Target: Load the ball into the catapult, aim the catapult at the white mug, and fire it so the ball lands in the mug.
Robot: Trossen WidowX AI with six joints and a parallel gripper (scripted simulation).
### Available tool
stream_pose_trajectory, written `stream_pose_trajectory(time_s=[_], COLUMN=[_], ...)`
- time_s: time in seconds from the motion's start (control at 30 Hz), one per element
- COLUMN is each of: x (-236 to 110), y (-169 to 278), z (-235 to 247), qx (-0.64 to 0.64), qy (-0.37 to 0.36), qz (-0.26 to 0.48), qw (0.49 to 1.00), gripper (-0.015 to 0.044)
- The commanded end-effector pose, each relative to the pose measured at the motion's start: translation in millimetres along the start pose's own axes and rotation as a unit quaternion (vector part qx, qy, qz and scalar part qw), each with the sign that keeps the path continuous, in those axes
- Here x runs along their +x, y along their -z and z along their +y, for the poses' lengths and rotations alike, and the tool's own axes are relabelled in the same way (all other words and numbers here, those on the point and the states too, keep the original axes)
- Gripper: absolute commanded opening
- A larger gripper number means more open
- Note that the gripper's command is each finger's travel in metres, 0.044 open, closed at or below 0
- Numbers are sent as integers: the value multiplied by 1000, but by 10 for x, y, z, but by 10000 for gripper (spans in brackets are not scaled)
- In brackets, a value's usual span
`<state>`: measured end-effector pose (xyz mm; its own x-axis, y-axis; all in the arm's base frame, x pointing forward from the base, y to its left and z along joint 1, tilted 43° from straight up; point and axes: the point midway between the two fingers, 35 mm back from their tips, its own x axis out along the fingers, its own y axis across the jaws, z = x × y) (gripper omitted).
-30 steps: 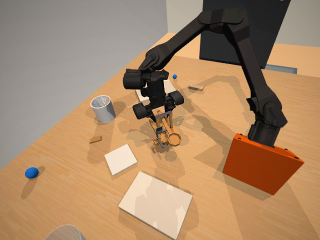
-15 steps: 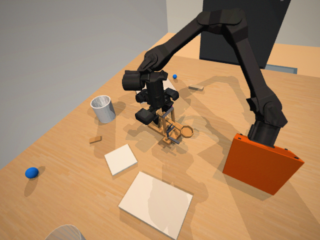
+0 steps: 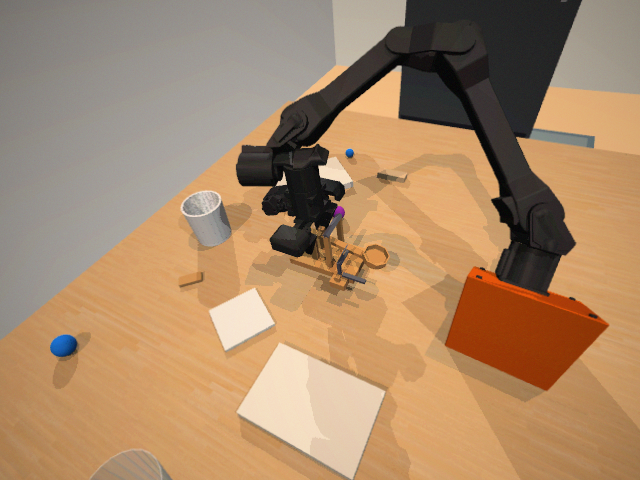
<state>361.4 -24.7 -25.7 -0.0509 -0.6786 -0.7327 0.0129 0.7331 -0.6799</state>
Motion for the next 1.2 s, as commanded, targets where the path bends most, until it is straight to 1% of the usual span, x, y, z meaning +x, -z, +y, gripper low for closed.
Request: stream_pose_trajectory(time_s=[0.0,0.83,1.03,1.17], x=[-16,394,387,387], y=[-39,-48,-43,-43], z=[29,38,31,31], qx=[-4,-3,1,1], qy=[-4,-3,-5,-5], qz=[-8,-8,-3,-3], qw=[1000,1000,1000,1000], gripper=[0,0,0,105])
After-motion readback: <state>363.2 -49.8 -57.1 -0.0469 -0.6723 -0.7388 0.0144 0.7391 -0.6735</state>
